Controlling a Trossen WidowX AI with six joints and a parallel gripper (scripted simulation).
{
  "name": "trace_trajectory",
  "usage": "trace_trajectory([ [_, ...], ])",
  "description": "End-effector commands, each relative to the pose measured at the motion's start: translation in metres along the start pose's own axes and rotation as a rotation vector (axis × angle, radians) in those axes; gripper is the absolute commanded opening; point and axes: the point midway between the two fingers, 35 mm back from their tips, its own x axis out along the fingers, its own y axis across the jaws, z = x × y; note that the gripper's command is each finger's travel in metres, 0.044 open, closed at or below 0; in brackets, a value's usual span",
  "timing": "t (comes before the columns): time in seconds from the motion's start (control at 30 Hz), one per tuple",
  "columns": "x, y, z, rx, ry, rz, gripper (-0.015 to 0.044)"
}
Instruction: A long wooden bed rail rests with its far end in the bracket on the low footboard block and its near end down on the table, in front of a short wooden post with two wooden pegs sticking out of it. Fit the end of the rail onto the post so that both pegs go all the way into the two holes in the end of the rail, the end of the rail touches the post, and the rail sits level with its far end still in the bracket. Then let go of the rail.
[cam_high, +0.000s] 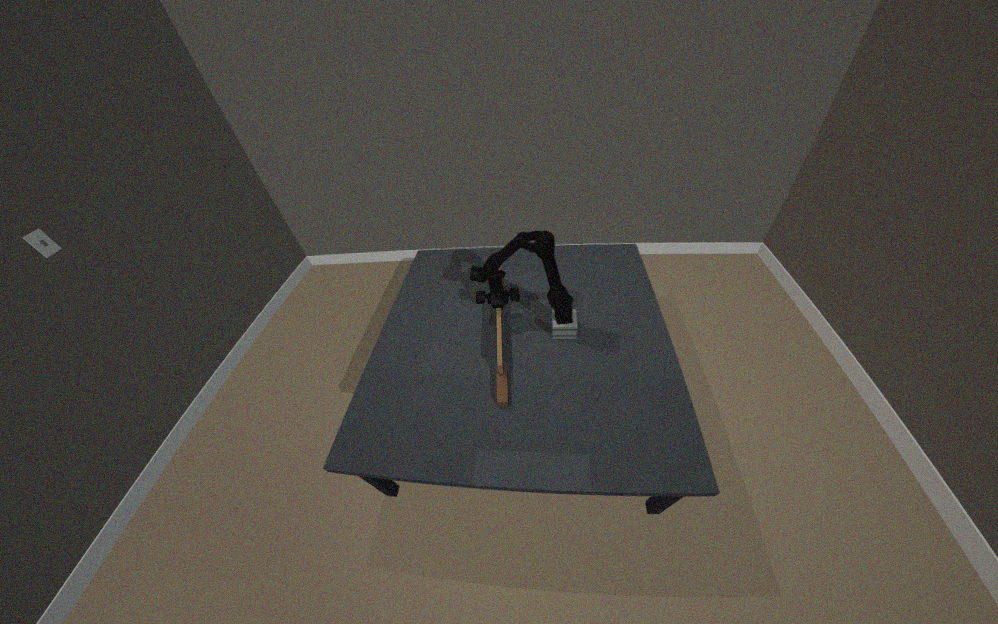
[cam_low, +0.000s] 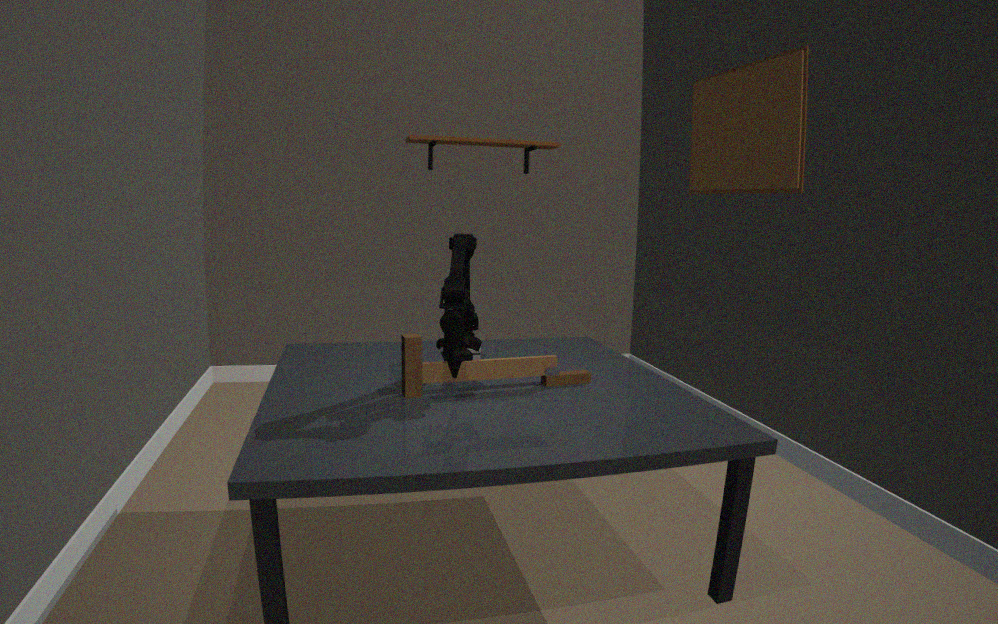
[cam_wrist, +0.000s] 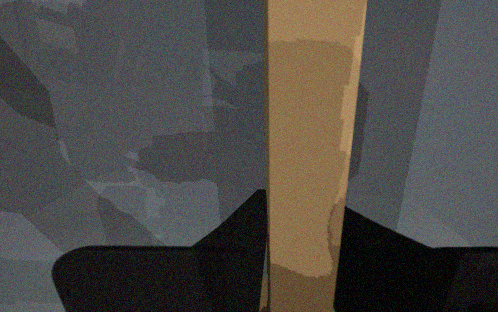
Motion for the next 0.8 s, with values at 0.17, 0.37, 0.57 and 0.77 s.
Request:
trace_trajectory([
  [0.17, 0.0, 0.0, 0.0, 0.0, 0.0, 0.0, 0.0184],
  [0.37, 0.0, 0.0, 0.0, 0.0, 0.0, 0.0, 0.0341],
  [0.57, 0.0, 0.0, 0.0, 0.0, 0.0, 0.0, 0.044],
  [0.77, -0.0017, -0.0002, 0.0017, 0.0, 0.0, 0.0, 0.044],
])
